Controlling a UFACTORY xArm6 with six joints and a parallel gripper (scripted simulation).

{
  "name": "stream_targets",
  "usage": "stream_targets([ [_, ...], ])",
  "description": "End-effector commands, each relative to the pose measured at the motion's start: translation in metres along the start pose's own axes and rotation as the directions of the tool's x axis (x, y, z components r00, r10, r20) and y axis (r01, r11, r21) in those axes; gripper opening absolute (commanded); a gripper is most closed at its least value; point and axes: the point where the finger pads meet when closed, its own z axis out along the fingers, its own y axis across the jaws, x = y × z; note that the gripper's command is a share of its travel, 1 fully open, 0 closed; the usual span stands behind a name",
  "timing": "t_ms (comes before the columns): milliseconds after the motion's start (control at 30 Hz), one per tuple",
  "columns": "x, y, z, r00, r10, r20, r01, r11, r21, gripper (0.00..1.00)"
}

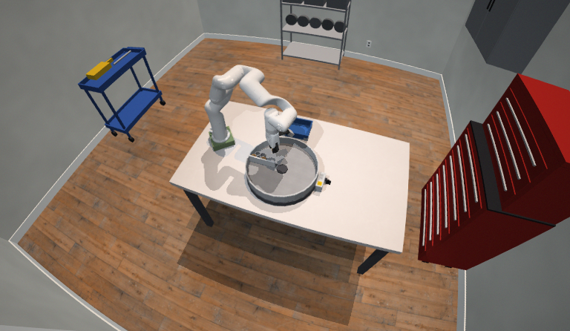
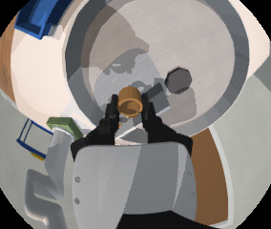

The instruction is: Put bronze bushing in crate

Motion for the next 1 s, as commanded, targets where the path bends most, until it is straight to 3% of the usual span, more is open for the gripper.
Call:
stream_targets([
  [0, 0.000, 0.001, -0.016, 1.000, 0.000, -0.002, 0.000, 1.000, -0.002, 0.00],
  [733, 0.001, 0.000, -0.025, 1.000, 0.000, -0.002, 0.000, 1.000, -0.002, 0.00],
  [967, 0.015, -0.010, -0.025, 1.000, 0.000, -0.002, 0.000, 1.000, -0.002, 0.00],
])
